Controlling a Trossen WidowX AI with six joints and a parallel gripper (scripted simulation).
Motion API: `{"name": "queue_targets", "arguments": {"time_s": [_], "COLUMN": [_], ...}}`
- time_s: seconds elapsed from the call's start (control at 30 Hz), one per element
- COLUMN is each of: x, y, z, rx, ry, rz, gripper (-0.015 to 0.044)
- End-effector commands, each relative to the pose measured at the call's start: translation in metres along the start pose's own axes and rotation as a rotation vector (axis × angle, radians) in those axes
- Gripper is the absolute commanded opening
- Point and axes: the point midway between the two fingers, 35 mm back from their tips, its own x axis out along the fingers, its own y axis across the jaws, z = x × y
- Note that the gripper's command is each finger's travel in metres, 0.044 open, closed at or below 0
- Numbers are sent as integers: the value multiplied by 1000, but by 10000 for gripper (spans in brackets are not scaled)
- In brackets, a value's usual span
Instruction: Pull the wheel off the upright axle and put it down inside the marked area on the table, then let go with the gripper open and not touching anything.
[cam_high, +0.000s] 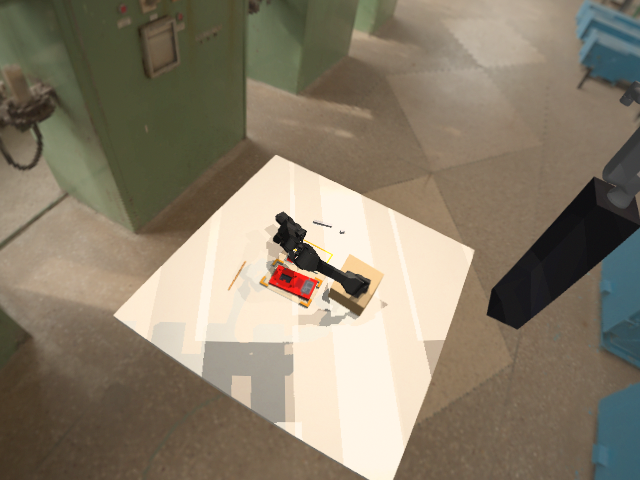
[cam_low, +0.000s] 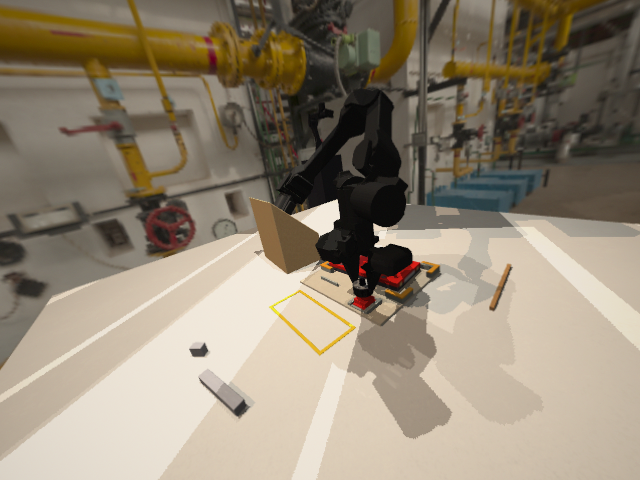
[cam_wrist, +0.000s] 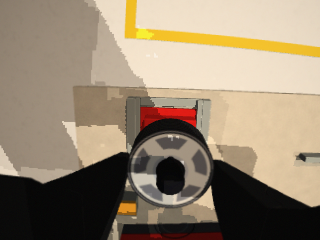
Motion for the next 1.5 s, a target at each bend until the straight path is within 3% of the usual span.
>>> {"name": "queue_targets", "arguments": {"time_s": [0.0,1.47], "x": [-3,-18], "y": [1,1], "z": [0,0], "rx": [-2,2], "ry": [-1,0], "rz": [2,5], "gripper": [0,0]}}
